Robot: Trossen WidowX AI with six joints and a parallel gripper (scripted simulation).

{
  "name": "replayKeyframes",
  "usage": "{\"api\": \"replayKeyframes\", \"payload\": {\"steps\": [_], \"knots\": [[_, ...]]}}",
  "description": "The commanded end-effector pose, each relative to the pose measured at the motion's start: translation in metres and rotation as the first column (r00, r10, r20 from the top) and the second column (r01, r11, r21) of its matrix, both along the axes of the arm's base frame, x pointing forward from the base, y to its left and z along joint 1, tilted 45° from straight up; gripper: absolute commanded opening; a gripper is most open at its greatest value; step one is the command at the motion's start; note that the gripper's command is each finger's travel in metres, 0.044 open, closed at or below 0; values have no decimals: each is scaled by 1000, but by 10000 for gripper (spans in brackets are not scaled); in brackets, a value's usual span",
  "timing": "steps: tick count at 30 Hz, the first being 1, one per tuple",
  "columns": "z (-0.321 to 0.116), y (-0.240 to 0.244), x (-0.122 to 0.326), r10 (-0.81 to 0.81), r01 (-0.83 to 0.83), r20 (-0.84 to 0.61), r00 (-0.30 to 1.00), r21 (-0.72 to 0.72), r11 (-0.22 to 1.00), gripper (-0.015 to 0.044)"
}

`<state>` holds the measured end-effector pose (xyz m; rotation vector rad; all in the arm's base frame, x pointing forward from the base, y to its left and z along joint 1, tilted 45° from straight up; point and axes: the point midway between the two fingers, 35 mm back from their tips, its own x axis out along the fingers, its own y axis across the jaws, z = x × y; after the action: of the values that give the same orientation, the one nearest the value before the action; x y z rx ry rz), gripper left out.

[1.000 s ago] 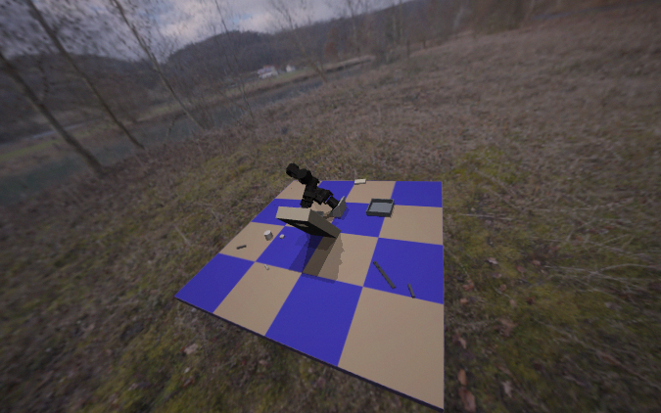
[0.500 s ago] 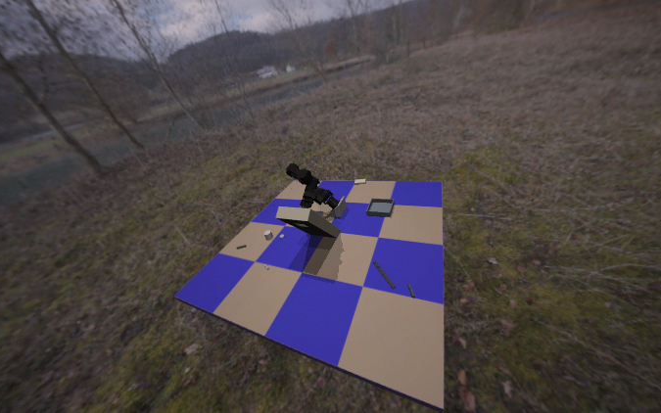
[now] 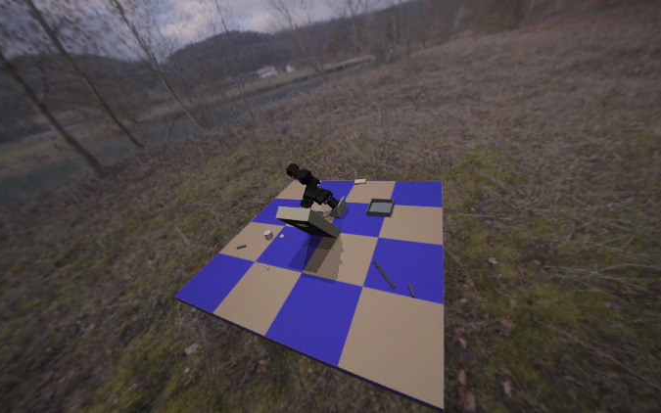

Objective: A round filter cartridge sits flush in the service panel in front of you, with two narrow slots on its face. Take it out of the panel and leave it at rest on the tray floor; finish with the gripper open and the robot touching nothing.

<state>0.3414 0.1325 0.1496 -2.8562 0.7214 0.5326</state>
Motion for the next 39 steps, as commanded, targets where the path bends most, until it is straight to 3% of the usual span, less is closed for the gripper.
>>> {"api": "replayKeyframes", "payload": {"steps": [1,39], "knots": [[-9,-11,17,-24,24,-22,999,22,999,113],[-11,-14,22,-24,24,-22,999,22,999,113]]}}
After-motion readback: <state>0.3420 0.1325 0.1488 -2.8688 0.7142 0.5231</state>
